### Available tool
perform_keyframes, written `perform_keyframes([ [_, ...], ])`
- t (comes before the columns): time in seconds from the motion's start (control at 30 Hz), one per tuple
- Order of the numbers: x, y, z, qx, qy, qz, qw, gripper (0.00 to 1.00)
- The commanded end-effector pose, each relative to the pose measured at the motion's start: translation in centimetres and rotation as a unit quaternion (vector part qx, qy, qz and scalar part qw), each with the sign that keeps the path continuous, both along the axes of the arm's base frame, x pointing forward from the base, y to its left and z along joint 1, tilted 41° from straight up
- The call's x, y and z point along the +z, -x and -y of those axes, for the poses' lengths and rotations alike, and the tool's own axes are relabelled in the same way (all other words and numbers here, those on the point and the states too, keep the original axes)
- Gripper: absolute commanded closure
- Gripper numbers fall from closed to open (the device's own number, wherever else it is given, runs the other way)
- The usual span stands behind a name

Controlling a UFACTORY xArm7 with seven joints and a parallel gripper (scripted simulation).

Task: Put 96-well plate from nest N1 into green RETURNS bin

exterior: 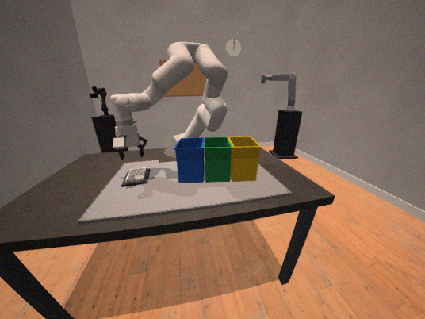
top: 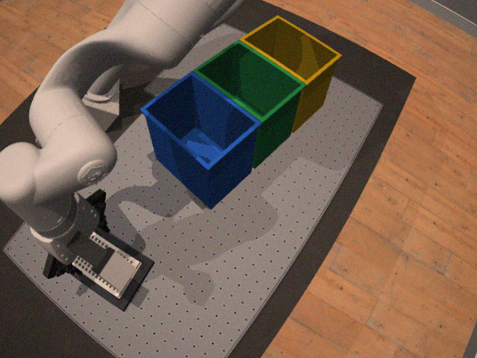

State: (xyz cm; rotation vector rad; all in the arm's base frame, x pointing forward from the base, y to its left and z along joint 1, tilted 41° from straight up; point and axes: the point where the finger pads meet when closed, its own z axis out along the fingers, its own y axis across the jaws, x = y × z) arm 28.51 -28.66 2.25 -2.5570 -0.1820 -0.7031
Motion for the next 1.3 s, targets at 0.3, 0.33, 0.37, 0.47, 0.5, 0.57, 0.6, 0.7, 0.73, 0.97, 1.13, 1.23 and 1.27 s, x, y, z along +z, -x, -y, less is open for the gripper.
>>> perform_keyframes([
  [0.3,-1.4,-0.9,-0.8,-0.001,0.002,0.0,1.0,0.0],
  [0.33,-1.4,-0.9,-0.8,-0.001,0.002,0.0,1.0,0.0],
  [0.37,-1.5,-0.9,-0.8,-0.001,0.002,0.0,1.0,0.0],
  [0.47,-1.9,-1.2,-1.1,-0.001,0.002,0.0,1.0,0.0],
  [0.5,-2.0,-1.2,-1.2,-0.001,0.002,0.0,1.0,0.0],
  [0.57,-2.3,-1.4,-1.3,-0.001,0.002,0.0,1.0,0.0],
  [0.6,-2.4,-1.5,-1.4,-0.001,0.002,0.0,1.0,0.0],
  [0.7,-2.8,-1.7,-1.6,-0.001,0.002,0.0,1.0,0.0],
  [0.73,-2.9,-1.8,-1.7,-0.001,0.002,0.0,1.0,0.0],
  [0.97,-3.6,-2.1,-2.1,-0.001,0.002,0.0,1.0,0.0],
  [1.13,-4.2,-2.5,-2.5,-0.001,0.002,0.0,1.0,0.0],
  [1.23,-4.6,-2.7,-2.8,-0.001,0.002,0.0,1.0,0.0],
  [1.27,-4.7,-2.8,-2.8,-0.001,0.002,0.0,1.0,0.0],
])
